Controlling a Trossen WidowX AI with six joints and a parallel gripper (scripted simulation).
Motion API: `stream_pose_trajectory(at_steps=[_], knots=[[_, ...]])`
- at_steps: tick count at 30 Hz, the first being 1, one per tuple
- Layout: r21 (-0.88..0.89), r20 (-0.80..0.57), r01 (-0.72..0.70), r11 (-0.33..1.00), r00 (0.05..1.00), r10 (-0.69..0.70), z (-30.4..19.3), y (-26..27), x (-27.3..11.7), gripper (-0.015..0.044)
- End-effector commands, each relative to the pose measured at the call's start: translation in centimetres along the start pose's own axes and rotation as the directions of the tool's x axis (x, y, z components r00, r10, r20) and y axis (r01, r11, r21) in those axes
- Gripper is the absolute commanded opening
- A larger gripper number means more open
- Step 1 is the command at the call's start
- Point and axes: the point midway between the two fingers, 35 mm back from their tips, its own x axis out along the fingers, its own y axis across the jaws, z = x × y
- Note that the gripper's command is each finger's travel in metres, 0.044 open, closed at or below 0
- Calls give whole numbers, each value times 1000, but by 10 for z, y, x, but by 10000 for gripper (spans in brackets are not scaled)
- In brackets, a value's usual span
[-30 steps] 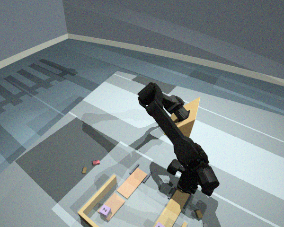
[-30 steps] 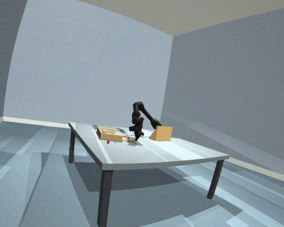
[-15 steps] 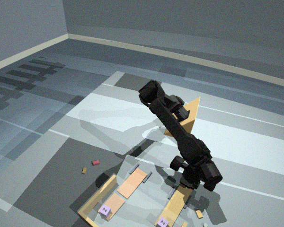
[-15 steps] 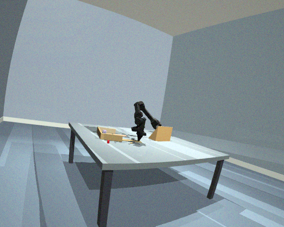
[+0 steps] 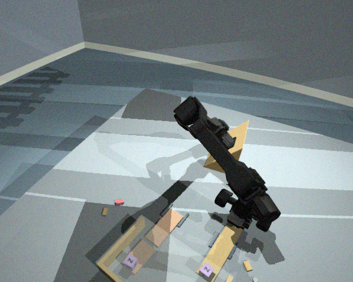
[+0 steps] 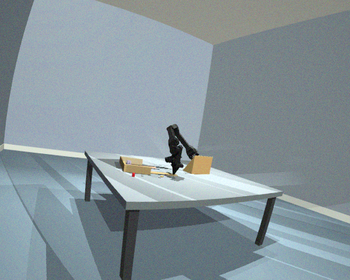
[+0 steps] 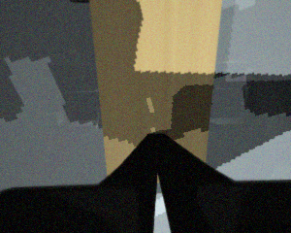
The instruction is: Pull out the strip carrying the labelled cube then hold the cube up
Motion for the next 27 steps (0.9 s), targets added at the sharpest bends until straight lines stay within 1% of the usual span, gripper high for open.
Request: stream_pose_trajectory(at_steps=[1, 27], knots=[[-3, -26, 4, 1000, 1000, -4, -12, -3, 5, 0], [-5, -27, 3, 1000, 1000, -3, -53, -3, 4, 0]])
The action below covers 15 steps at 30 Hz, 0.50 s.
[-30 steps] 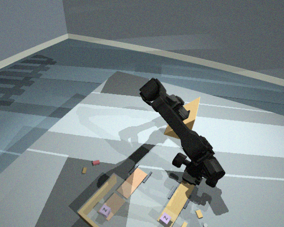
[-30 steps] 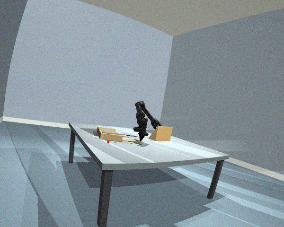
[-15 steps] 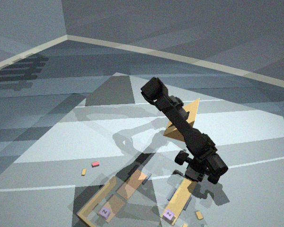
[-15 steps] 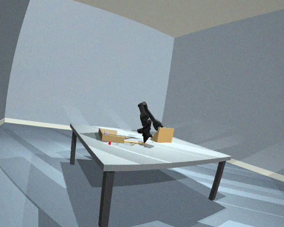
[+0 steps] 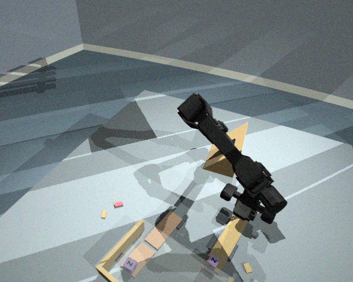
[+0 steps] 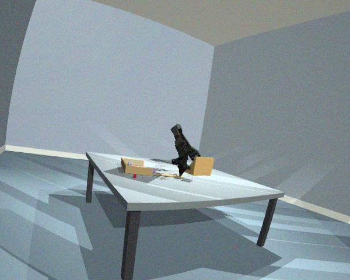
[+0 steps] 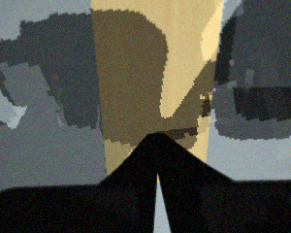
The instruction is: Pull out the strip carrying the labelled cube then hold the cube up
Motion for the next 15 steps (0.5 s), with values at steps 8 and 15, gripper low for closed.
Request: stream_pose_trajectory(at_steps=[8, 15], knots=[[-4, -29, 5, 1000, 1000, -5, -22, -4, 4, 0], [-4, -29, 5, 1000, 1000, -5, -23, -4, 4, 0]])
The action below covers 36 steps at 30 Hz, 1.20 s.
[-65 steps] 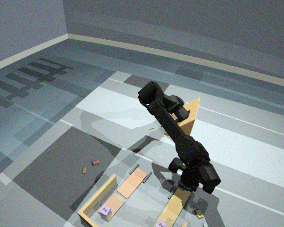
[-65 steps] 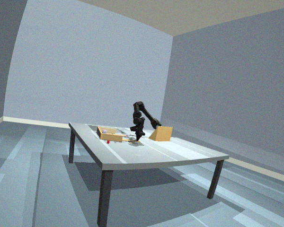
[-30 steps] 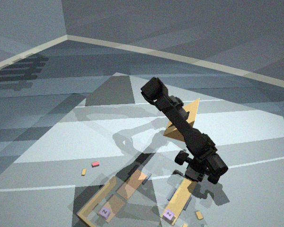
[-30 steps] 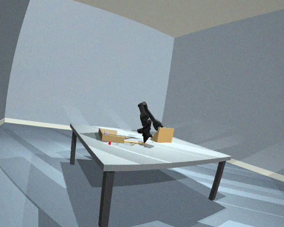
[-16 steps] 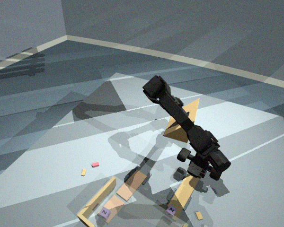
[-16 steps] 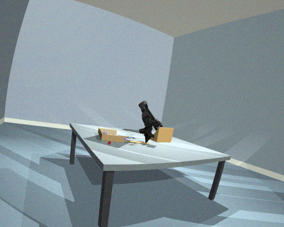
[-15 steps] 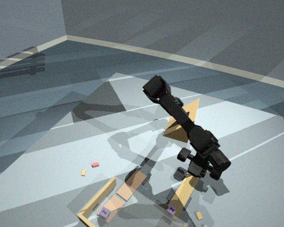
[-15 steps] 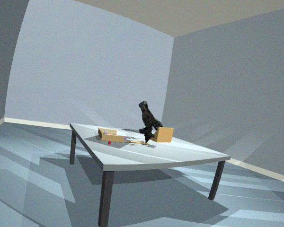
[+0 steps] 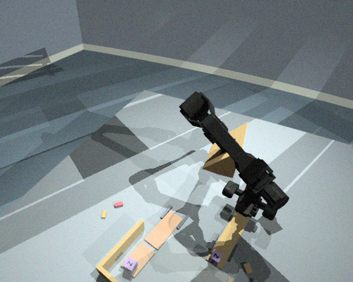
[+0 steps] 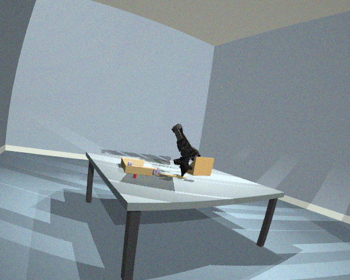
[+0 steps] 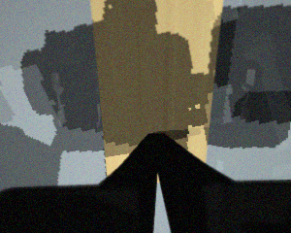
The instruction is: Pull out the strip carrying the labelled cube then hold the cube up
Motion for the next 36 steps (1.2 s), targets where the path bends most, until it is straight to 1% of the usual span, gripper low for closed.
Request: stream_pose_trajectory(at_steps=[1, 5, 6, 10, 14, 18, 30, 31, 36], knots=[[-2, -25, 8, 1000, 1000, -8, -7, -4, 4, 0], [-2, -25, 8, 1000, 1000, -8, -7, -4, 4, 0], [0, -2, 0, 1000, 1000, 0, 0, 0, -2, 0], [-2, -25, 5, 1000, 1000, -5, 2, 1, -40, 0], [-2, -26, 5, 1000, 1000, -5, 2, 1, -43, 0], [48, -25, 7, 999, 1000, -6, 22, 2, -42, 105], [53, -24, 8, 999, 1000, -7, 71, 0, -46, 420], [53, -23, 8, 999, 1000, -7, 75, 0, -47, 440], [54, -23, 8, 998, 1000, -7, 97, -1, -50, 440]])
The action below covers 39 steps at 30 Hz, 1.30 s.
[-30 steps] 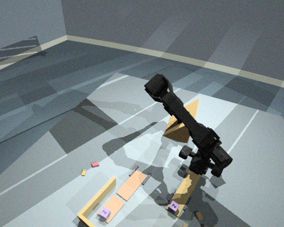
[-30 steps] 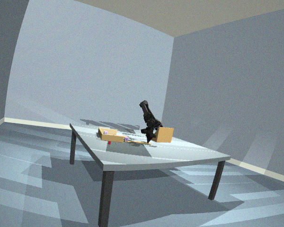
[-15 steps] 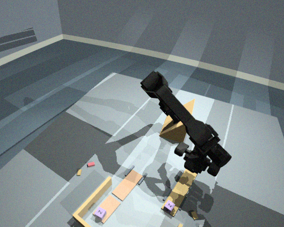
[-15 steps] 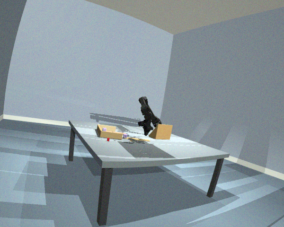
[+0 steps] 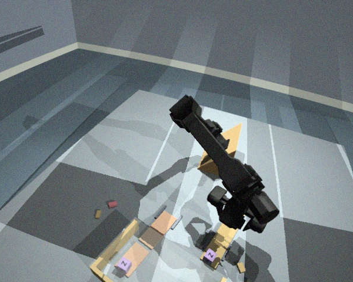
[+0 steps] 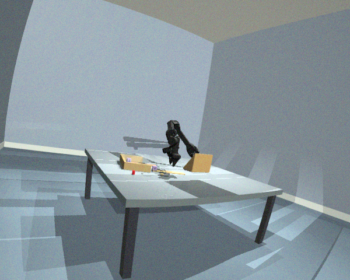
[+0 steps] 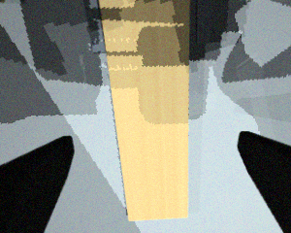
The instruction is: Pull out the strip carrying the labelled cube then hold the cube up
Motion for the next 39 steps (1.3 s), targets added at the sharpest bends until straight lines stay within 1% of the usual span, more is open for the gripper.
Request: stream_pose_trajectory(at_steps=[1, 27, 34, 39], knots=[[-9, 2, 6, 1000, 1000, -6, 15, 1, -1, 440], [-5, 5, 7, 1000, 1000, -7, 126, 2, -12, 440], [-5, 5, 7, 1000, 1000, -7, 127, 2, -4, 256], [-5, 6, 7, 1000, 1000, -7, 127, 3, 5, 250]])
